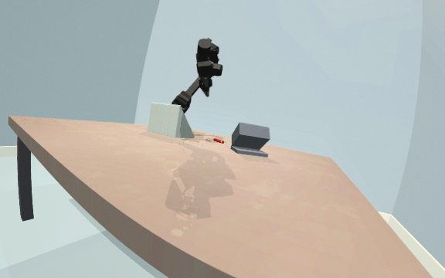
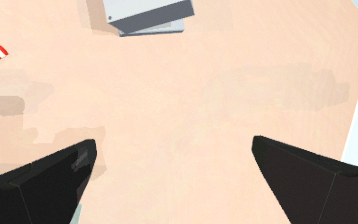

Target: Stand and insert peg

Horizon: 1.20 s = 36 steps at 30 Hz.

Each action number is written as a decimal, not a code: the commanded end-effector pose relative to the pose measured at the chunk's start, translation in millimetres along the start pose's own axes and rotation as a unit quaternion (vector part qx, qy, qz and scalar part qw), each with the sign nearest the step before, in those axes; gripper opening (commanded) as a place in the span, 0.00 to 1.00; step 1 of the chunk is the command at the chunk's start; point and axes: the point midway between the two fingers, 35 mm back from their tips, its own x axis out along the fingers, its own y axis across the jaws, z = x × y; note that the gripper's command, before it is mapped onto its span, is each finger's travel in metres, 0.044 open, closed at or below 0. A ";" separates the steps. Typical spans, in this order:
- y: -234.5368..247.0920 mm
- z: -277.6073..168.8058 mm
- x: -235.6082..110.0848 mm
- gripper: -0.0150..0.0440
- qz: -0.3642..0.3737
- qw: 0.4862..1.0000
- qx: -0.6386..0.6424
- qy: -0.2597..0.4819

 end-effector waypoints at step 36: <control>110.4 67.2 79.9 1.00 0.128 0.794 -0.594 0.007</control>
